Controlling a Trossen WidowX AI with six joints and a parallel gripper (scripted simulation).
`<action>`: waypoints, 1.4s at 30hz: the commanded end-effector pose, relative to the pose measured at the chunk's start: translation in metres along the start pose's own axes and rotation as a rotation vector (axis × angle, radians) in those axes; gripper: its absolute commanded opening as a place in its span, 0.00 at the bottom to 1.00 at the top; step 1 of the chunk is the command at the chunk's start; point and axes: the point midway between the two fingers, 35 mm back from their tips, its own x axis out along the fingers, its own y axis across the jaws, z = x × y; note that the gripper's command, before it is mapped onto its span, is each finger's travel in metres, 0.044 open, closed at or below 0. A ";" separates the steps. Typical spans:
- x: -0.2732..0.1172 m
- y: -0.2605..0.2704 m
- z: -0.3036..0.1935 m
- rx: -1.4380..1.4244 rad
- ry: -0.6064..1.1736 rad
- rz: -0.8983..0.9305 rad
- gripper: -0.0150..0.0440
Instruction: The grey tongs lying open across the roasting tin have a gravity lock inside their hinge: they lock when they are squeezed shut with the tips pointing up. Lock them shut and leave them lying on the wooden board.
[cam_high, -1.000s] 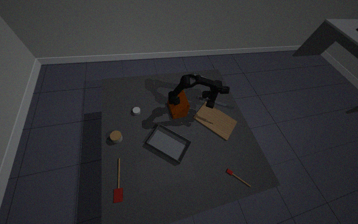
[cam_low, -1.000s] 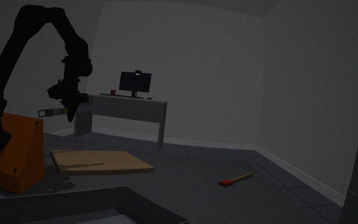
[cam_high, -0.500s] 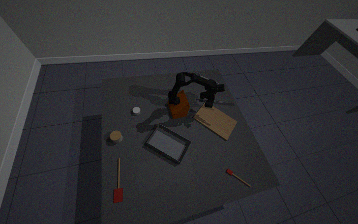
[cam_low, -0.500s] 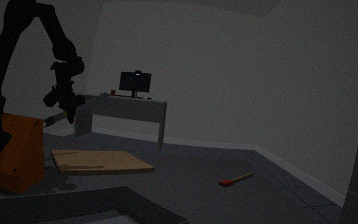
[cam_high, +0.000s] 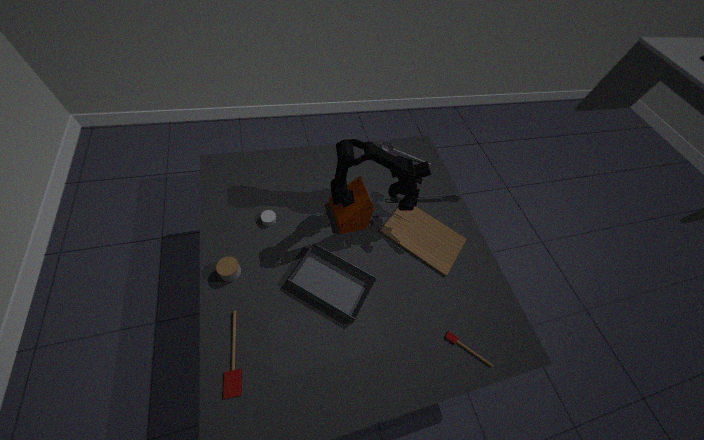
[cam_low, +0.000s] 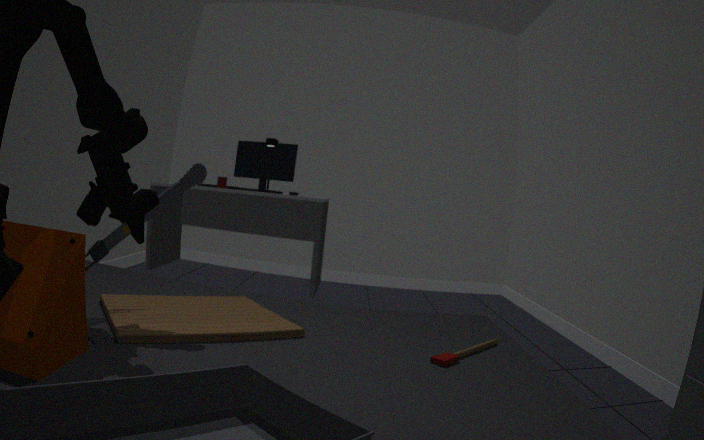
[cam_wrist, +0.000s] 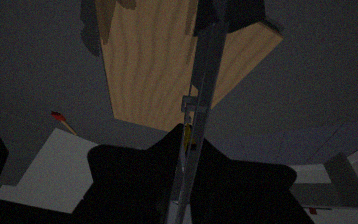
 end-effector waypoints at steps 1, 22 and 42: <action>-0.004 0.002 0.000 0.000 0.072 0.002 0.00; -0.020 0.012 0.018 0.014 0.375 0.005 0.00; -0.021 0.012 0.019 0.014 0.383 0.005 0.00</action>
